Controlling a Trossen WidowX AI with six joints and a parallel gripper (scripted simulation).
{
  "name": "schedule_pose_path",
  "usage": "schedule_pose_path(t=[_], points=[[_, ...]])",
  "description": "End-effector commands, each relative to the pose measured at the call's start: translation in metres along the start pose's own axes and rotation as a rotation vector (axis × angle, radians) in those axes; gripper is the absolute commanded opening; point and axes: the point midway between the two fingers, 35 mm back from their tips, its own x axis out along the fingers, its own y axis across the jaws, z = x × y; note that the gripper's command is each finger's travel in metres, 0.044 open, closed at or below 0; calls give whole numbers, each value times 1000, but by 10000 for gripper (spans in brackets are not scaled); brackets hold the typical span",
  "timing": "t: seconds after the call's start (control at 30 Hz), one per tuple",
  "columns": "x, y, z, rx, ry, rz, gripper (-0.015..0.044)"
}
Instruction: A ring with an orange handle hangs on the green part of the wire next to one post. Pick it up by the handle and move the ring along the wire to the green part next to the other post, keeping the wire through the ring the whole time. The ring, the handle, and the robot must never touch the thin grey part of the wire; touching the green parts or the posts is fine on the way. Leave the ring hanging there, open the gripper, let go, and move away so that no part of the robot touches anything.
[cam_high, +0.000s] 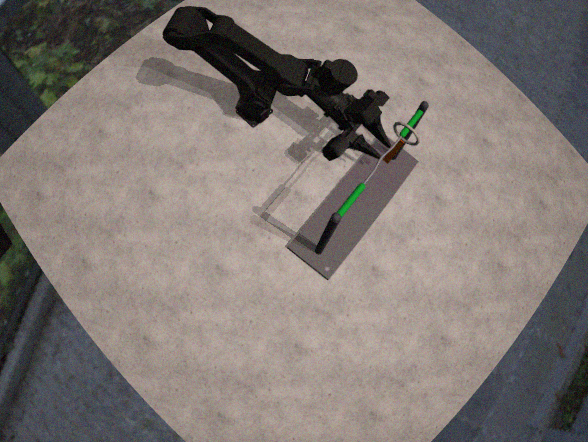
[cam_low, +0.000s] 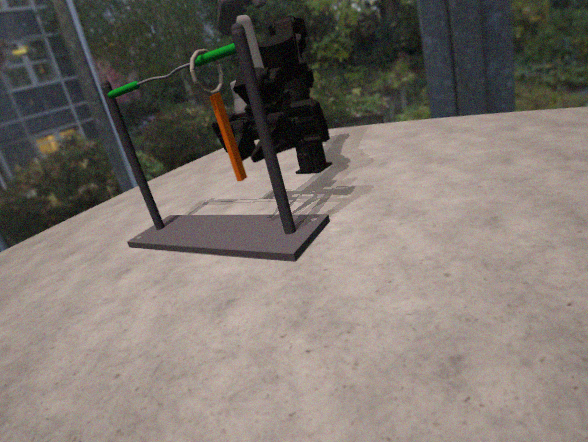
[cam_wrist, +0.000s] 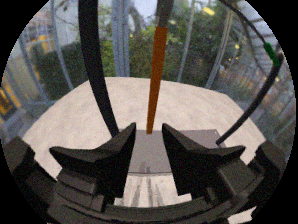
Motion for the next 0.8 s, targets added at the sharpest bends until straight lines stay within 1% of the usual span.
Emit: schedule_pose_path(t=[0.0,0.2,0.77], points=[[-8,-2,-4,3,3,-4,160],[-15,-3,-5,4,3,-5,160],[-16,-3,-5,4,3,-5,160]])
